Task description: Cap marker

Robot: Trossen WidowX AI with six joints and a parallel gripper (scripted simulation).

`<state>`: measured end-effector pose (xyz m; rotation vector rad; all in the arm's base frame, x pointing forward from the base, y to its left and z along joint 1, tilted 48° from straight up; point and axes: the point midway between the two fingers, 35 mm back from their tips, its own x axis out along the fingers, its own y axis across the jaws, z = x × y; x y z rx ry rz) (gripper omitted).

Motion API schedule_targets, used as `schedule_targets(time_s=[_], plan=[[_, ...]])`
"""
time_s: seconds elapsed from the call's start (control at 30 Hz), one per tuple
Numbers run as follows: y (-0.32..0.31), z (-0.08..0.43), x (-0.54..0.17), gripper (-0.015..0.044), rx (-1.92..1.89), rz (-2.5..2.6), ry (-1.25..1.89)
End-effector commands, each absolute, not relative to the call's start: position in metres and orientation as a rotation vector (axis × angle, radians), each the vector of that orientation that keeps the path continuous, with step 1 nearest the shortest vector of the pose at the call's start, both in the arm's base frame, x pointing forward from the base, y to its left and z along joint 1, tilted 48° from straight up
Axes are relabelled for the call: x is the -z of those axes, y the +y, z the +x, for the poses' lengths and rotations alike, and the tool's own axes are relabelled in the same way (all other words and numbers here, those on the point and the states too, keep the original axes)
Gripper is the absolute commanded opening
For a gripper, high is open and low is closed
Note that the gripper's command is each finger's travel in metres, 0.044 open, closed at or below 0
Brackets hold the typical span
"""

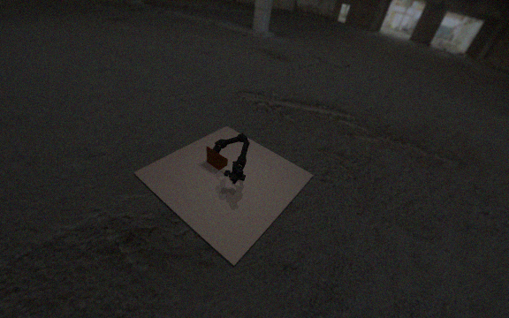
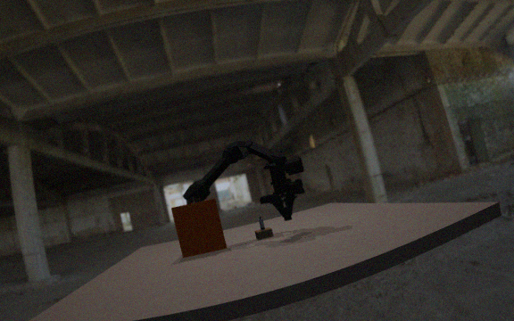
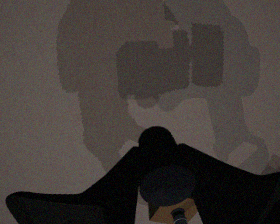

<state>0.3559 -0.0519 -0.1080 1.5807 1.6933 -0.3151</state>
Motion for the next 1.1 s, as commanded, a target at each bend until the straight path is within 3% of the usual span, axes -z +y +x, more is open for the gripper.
schedule_targets(time_s=[0.0, 1.07], plan=[[-0.049, 0.351, 0.1, 0.0, 0.31, 1.566, 1.701], [-0.021, 0.304, 0.028, 0.0, 0.318, 1.574, 1.702]])
